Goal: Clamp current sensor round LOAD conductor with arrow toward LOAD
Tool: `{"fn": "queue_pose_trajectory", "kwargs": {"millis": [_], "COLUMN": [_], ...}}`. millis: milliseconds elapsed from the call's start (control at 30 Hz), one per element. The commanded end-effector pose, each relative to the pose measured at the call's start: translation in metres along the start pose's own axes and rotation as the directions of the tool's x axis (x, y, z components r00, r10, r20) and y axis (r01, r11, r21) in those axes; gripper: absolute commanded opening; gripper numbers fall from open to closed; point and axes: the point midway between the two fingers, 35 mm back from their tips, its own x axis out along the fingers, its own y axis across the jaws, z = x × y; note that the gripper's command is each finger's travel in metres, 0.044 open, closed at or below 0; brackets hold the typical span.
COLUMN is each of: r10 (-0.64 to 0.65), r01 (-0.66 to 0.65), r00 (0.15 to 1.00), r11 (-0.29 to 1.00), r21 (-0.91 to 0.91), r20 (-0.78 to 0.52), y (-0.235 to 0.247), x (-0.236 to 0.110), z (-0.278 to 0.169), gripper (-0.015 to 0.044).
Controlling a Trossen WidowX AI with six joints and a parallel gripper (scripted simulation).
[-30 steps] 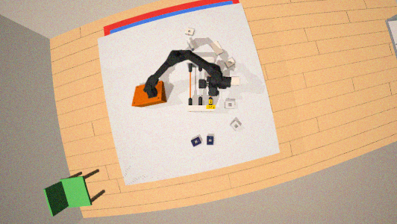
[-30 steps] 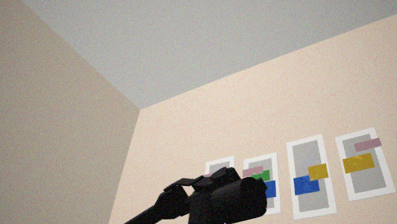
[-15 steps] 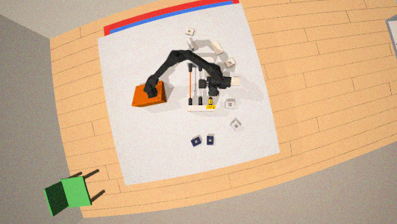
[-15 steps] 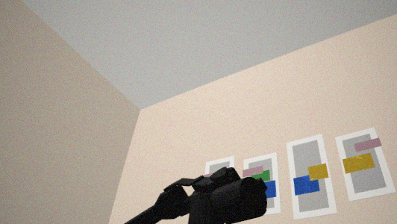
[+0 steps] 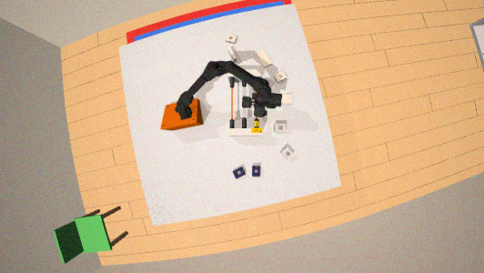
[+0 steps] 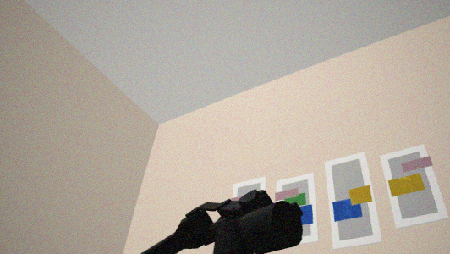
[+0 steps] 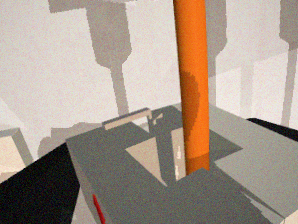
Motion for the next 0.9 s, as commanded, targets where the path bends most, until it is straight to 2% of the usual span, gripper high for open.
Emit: {"fn": "queue_pose_trajectory", "kwargs": {"millis": [0, 267, 867], "r10": [-0.014, -0.124, -0.127], "r01": [0.014, 0.124, 0.127], "r00": [1.000, 0.992, 0.992], "r11": [1.000, 0.992, 0.992], "r21": [-0.002, -0.004, -0.004], "r20": [0.001, 0.002, 0.002], "y": [-0.0001, -0.0056, -0.0057], "x": [-0.0003, 0.0010, 0.0010], "z": [-0.0002, -0.0003, -0.0004], "gripper": [0.0000, 0.0000, 0.0000]}}
